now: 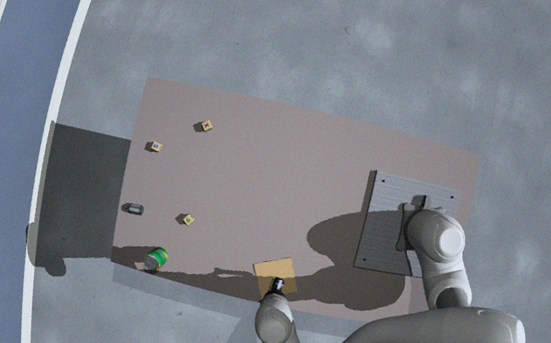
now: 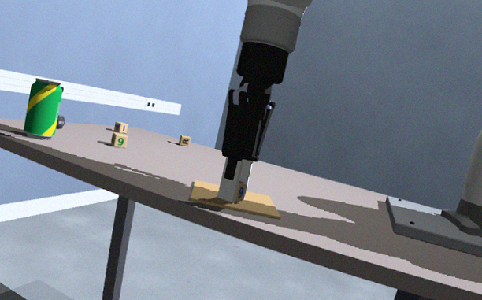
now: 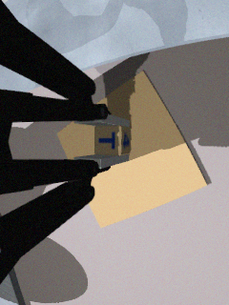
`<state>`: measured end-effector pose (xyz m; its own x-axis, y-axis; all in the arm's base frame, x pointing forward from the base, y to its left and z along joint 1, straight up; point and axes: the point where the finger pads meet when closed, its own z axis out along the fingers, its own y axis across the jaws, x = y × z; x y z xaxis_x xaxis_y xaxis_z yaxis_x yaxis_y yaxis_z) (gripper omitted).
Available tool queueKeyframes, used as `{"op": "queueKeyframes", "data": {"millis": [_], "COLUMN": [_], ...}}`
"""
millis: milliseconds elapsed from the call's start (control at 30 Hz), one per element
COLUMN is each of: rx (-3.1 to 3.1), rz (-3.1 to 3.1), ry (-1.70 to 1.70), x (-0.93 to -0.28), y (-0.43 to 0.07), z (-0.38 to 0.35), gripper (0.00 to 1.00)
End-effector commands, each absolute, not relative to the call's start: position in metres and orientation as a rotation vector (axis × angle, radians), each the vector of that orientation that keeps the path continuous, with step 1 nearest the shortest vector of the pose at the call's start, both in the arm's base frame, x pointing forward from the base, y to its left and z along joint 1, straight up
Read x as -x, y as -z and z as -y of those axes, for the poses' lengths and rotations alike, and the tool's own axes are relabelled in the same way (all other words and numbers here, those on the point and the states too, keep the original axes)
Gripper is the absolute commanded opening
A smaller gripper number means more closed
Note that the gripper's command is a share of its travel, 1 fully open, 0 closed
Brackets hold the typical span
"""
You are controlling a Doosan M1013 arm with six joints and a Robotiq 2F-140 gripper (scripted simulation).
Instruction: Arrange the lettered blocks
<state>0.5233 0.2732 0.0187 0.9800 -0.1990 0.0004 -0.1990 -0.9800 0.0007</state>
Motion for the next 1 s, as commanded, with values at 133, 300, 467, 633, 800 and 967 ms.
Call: {"op": "queueKeyframes", "data": {"millis": [133,300,467,633,800,967], "rx": [-3.126,-3.126,-3.126,-3.126,-3.126,-3.126], "rz": [0.314,0.314,0.314,0.314,0.314,0.314], "ry": [-0.002,-0.002,-0.002,-0.002,-0.002,-0.002], "x": [-0.524,-0.524,-0.524,-0.524,-0.524,-0.524], "y": [-0.019,-0.019,-0.019,-0.02,-0.029,-0.051], "z": [-0.273,-0.273,-0.273,-0.273,-0.273,-0.273], "gripper": [0.24,0.24,0.24,0.24,0.24,0.24]}}
